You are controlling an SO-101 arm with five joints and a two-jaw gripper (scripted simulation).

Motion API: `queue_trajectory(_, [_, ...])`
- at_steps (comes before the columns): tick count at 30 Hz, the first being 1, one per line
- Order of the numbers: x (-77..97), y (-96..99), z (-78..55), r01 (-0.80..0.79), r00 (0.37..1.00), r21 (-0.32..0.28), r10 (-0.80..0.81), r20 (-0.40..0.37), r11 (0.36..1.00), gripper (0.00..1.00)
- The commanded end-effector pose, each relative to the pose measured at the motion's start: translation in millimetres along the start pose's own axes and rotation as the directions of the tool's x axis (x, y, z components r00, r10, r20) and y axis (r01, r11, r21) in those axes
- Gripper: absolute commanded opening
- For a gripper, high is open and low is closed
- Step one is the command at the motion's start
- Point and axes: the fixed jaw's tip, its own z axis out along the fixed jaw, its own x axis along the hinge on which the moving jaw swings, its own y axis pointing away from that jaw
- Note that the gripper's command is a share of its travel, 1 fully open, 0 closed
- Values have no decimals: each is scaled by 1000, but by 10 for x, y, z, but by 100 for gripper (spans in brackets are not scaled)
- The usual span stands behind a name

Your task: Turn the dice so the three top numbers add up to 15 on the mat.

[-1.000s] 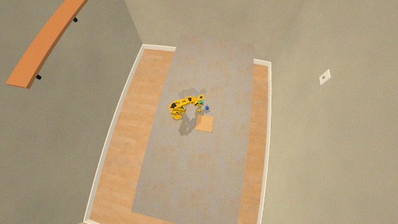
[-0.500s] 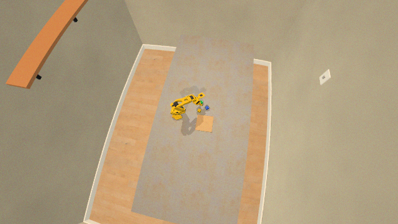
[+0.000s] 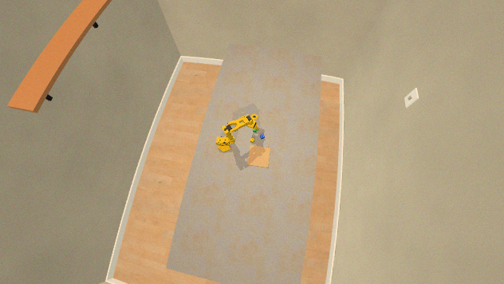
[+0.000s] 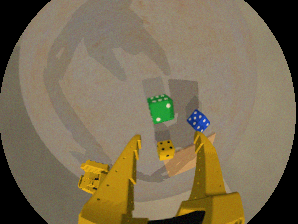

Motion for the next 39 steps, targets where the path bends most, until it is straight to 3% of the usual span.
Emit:
queue_trajectory(1, [-74,-25,-88,102,994,-29,-103,-32,994,31])
queue_trajectory(10, [-75,-15,-95,204,975,-80,-209,-75,976,31])
queue_trajectory(39, [-112,-39,-108,208,975,-71,-213,-66,976,31])
